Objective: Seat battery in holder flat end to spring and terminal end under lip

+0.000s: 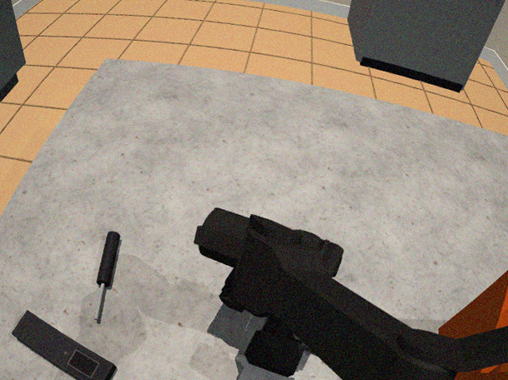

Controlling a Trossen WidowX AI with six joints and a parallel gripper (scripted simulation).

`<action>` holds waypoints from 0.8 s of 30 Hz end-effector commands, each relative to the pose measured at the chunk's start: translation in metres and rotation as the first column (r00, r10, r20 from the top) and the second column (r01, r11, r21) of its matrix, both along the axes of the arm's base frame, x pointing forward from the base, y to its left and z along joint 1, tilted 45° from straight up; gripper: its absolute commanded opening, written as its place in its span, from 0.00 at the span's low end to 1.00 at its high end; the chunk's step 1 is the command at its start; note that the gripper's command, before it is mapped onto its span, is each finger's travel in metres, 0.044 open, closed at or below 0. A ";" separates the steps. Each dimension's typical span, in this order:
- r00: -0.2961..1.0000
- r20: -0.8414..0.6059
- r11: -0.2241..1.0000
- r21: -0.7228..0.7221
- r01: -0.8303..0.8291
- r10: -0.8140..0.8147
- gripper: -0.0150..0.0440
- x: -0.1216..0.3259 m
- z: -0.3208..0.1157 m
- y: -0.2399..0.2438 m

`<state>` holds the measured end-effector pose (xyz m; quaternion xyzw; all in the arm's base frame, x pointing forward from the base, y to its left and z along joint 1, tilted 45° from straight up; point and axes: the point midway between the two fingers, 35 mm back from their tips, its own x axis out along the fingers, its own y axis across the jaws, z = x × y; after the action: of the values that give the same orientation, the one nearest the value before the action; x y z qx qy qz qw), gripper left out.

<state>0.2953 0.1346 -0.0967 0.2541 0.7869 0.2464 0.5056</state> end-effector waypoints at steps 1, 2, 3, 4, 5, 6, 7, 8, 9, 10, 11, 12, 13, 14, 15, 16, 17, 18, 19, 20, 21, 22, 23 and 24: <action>1.000 0.022 1.000 -0.001 0.006 -0.006 0.39 0.002 0.000 0.002; 1.000 0.025 1.000 -0.002 0.008 -0.008 0.39 0.001 0.000 0.002; 1.000 0.028 1.000 -0.002 0.011 -0.010 0.39 0.001 0.000 0.002; 0.999 0.031 1.000 -0.003 0.013 -0.013 0.39 0.001 0.000 0.002; 0.999 0.033 1.000 -0.004 0.015 -0.015 0.39 0.001 0.000 0.002; 0.999 0.036 1.000 -0.005 0.018 -0.018 0.39 0.001 0.000 0.003; 0.999 0.039 1.000 -0.005 0.020 -0.020 0.39 0.000 0.000 0.003; 0.999 0.042 1.000 -0.006 0.023 -0.022 0.39 0.000 0.000 0.003; 0.999 0.045 1.000 -0.007 0.025 -0.025 0.39 0.000 0.000 0.003; 0.998 0.048 1.000 -0.008 0.028 -0.027 0.39 0.000 0.000 0.003; 0.998 0.051 1.000 -0.008 0.030 -0.030 0.39 0.000 0.000 0.003; 0.998 0.054 0.999 -0.009 0.033 -0.032 0.39 0.000 0.000 0.003; 0.998 0.057 0.999 -0.010 0.035 -0.035 0.39 -0.001 0.000 0.003; 0.998 0.060 0.999 -0.010 0.038 -0.037 0.39 -0.001 0.000 0.003; 0.997 0.063 0.999 -0.011 0.040 -0.040 0.39 -0.001 0.000 0.004; 0.997 0.065 0.999 -0.012 0.043 -0.042 0.39 -0.001 0.000 0.004; 0.997 0.068 0.999 -0.012 0.045 -0.044 0.39 -0.001 0.000 0.004; 0.996 0.071 0.999 -0.013 0.048 -0.047 0.39 -0.002 0.000 0.004; 0.996 0.074 0.999 -0.013 0.051 -0.049 0.39 -0.002 0.000 0.004; 0.996 0.077 0.998 -0.014 0.053 -0.052 0.39 -0.002 0.000 0.004; 0.995 0.080 0.998 -0.014 0.056 -0.054 0.39 -0.002 0.000 0.004; 0.995 0.083 0.998 -0.015 0.058 -0.057 0.39 -0.002 0.000 0.004; 0.994 0.086 0.998 -0.015 0.061 -0.059 0.39 -0.002 0.000 0.004; 0.994 0.089 0.998 -0.016 0.064 -0.062 0.39 -0.003 0.000 0.004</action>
<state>0.2926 0.1368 -0.0961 0.2652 0.7610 0.2330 0.5443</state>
